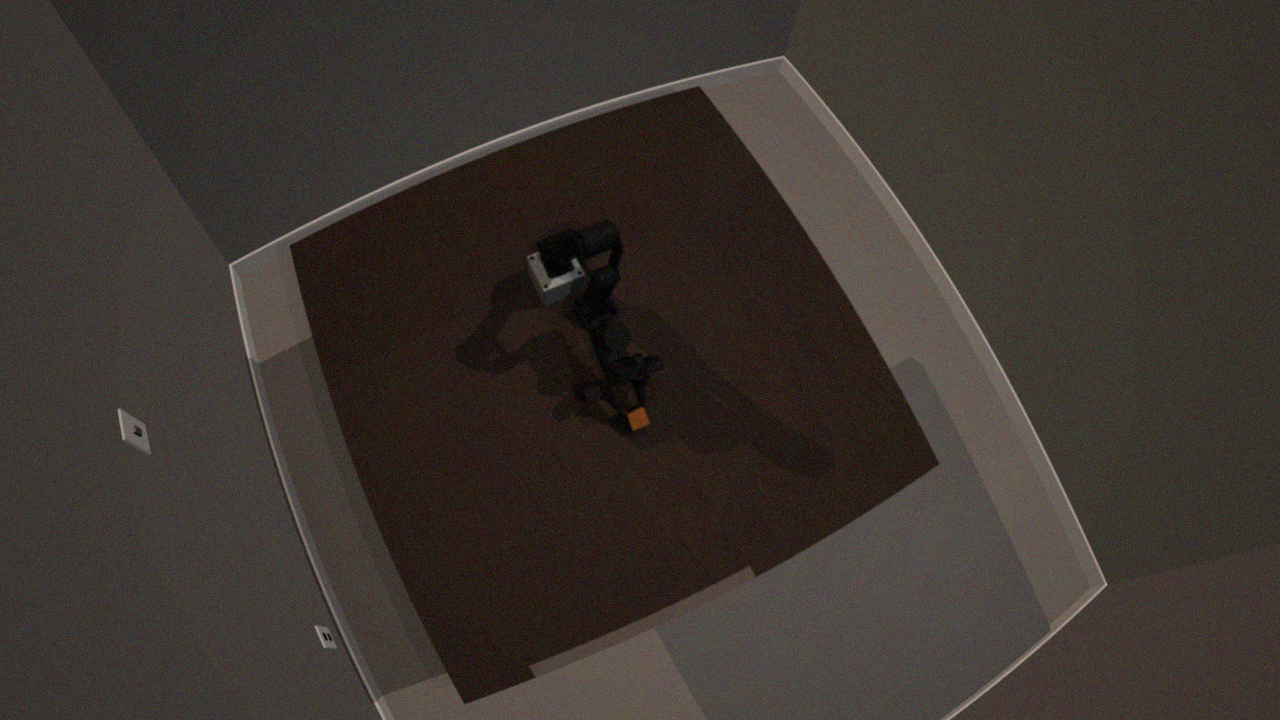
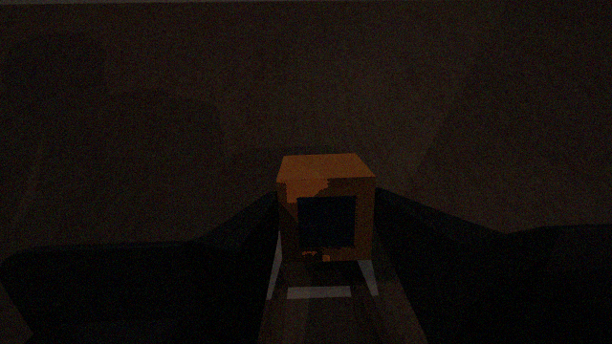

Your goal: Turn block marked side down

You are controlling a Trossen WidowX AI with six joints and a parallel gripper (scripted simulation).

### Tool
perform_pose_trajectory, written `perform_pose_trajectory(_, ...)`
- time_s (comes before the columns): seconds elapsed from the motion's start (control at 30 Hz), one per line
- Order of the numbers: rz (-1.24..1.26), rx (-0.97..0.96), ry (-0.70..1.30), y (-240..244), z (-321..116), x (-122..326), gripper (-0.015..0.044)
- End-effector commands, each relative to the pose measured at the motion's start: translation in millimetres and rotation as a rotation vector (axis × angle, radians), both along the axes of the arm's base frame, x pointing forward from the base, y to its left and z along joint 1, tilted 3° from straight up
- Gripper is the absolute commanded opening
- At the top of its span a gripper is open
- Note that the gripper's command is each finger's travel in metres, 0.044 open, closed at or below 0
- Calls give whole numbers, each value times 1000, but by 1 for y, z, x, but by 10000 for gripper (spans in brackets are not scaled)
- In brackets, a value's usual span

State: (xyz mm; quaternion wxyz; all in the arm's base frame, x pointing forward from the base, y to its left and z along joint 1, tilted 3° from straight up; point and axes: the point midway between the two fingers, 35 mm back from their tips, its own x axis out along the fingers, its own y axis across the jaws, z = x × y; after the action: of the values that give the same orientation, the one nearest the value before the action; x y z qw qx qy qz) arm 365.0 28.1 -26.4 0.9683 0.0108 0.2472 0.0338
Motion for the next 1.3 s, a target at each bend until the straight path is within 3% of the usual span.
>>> perform_pose_trajectory(0.0, -6, 1, 0, -1, 0, 0, 315)
perform_pose_trajectory(0.17, -6, 1, 0, -1, 0, 0, 440)
perform_pose_trajectory(1.27, -6, 1, 0, -1, 0, 0, 440)
